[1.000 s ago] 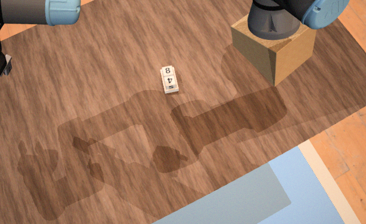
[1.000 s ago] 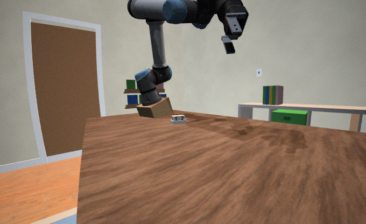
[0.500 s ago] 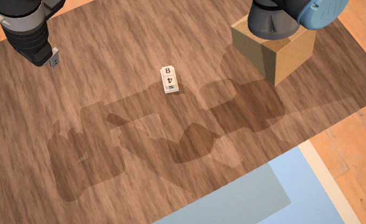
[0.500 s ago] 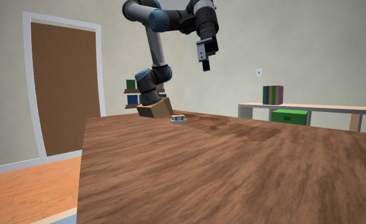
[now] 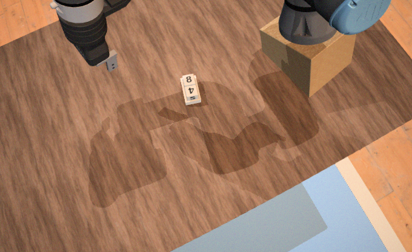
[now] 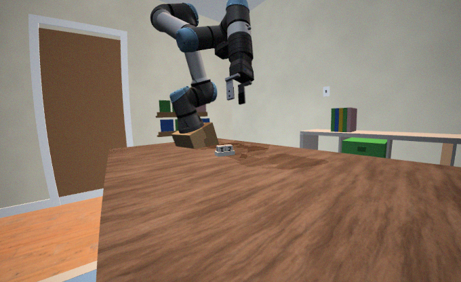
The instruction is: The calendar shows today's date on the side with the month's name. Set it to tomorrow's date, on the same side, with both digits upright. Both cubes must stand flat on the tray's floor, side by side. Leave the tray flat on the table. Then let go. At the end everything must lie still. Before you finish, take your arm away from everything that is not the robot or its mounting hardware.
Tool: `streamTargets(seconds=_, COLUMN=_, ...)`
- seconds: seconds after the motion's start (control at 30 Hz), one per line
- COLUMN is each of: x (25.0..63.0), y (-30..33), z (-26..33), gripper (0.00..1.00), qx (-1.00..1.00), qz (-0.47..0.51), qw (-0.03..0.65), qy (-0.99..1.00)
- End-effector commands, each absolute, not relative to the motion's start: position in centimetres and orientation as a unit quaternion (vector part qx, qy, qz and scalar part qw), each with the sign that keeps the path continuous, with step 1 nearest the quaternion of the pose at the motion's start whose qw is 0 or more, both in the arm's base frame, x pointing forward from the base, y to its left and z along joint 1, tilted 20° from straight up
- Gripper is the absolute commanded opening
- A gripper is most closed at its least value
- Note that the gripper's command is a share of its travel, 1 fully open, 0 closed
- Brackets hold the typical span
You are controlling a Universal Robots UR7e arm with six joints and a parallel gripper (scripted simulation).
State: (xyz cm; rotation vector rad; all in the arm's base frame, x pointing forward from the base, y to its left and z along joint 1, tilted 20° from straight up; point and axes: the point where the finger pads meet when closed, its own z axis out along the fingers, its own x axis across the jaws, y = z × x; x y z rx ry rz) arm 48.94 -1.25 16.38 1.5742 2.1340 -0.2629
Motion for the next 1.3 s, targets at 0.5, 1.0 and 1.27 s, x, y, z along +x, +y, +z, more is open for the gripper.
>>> streamTargets(seconds=0.5, x=34.9, y=0.6, z=10.1, gripper=1.00, qx=0.747, qz=-0.070, qw=0.165, qy=0.640)
streamTargets(seconds=1.0, x=32.9, y=1.0, z=9.0, gripper=1.00, qx=0.769, qz=-0.070, qw=0.155, qy=0.616)
streamTargets(seconds=1.27, x=33.0, y=1.0, z=9.1, gripper=1.00, qx=0.769, qz=-0.070, qw=0.155, qy=0.617)
